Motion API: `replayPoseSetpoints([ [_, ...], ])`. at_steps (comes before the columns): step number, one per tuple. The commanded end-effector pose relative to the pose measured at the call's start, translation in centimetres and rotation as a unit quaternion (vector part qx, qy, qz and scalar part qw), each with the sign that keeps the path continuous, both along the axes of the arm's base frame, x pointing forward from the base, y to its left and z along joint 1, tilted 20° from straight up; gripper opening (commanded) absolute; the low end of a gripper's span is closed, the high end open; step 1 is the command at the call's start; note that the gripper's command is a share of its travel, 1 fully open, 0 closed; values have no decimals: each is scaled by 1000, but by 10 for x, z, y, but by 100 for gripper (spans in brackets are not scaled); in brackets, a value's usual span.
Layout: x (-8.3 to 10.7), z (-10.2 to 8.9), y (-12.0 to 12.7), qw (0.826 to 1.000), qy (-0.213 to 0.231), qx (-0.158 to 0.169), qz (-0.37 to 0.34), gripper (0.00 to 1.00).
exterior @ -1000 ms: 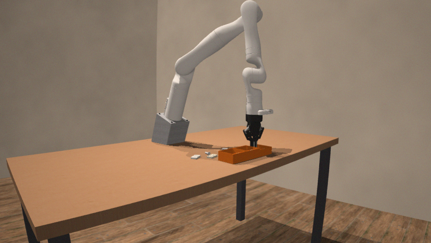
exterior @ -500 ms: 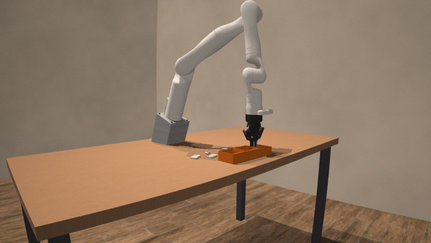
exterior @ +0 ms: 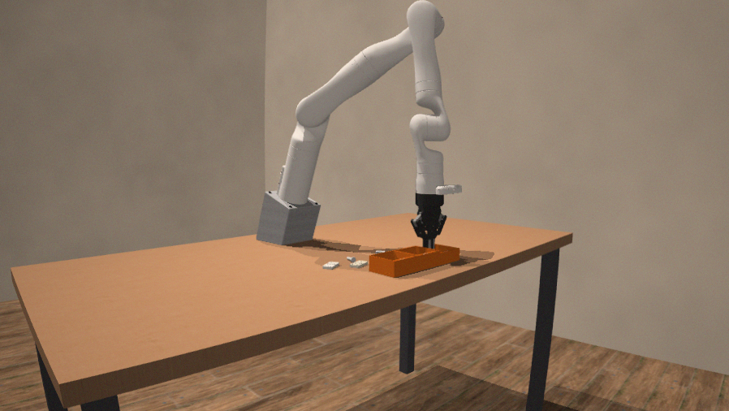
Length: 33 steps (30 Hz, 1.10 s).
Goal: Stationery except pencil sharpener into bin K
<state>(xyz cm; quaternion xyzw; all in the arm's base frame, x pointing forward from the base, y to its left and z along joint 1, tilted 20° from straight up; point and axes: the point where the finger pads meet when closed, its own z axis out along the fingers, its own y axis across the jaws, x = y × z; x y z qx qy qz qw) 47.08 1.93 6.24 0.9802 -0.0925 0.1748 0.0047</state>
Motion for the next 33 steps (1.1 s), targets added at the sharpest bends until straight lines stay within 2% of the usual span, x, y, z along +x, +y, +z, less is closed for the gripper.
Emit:
replayPoseSetpoints([
  [1, 1, 0, -1, 1000, -1, -1, -1, 9],
  [16, 1, 0, -1, 1000, -1, -1, -1, 9],
  [33, -8, 19, 1, 1000, 1, 2, -1, 9],
])
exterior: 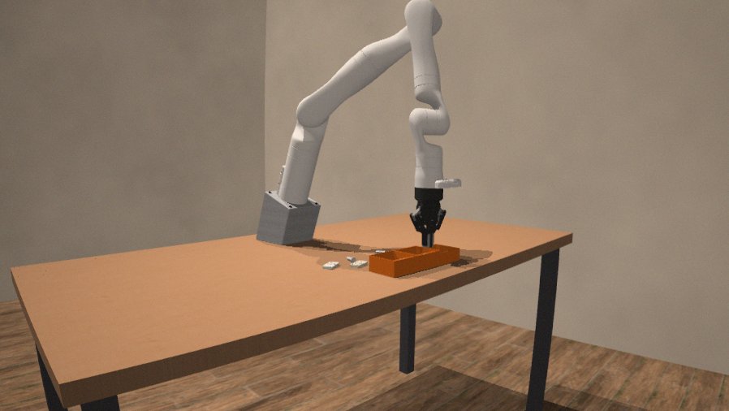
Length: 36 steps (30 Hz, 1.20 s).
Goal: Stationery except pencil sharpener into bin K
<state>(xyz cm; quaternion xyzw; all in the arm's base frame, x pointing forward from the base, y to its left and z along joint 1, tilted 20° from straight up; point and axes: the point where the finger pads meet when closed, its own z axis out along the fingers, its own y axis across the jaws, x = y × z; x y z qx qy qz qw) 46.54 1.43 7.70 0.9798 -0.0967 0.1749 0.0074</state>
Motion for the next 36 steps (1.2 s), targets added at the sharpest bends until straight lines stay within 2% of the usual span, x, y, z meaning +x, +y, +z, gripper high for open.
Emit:
replayPoseSetpoints([
  [1, -3, 6, 6, 1000, 1, 3, 3, 9],
  [10, -6, 14, 6, 1000, 1, 3, 3, 9],
  [16, -13, 35, 7, 1000, 0, 3, 3, 9],
  [27, -12, 35, 8, 1000, 0, 3, 4, 9],
  [36, -38, 106, 10, 1000, 0, 3, 3, 9],
])
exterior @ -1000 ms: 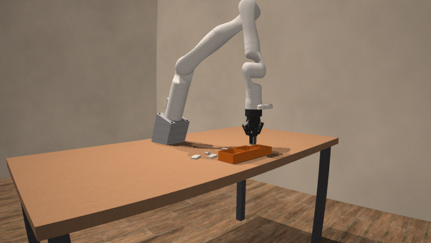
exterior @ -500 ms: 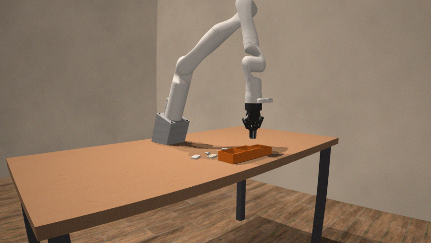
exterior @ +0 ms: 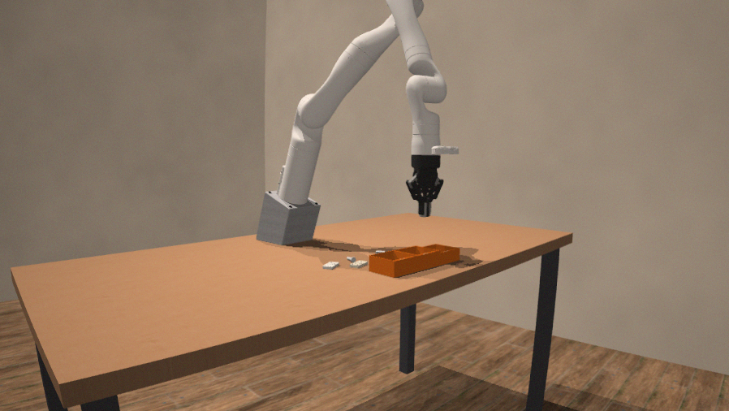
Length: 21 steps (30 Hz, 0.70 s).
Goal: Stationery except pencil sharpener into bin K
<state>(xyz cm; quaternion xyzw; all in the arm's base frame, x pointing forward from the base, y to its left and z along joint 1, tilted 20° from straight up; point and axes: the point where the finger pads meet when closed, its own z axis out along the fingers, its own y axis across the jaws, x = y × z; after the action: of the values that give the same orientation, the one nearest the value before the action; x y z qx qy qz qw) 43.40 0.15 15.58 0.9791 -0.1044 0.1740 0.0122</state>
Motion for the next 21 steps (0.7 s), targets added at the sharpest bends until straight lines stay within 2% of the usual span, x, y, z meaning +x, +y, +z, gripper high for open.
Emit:
replayPoseSetpoints([
  [1, -9, 35, 23, 1000, -1, 6, 11, 9],
  [6, -24, 74, 24, 1000, -1, 5, 11, 9],
  [8, -24, 74, 24, 1000, -1, 5, 11, 9],
  [9, -26, 80, 24, 1000, -1, 5, 11, 9],
  [21, -26, 80, 24, 1000, -2, 5, 10, 9],
])
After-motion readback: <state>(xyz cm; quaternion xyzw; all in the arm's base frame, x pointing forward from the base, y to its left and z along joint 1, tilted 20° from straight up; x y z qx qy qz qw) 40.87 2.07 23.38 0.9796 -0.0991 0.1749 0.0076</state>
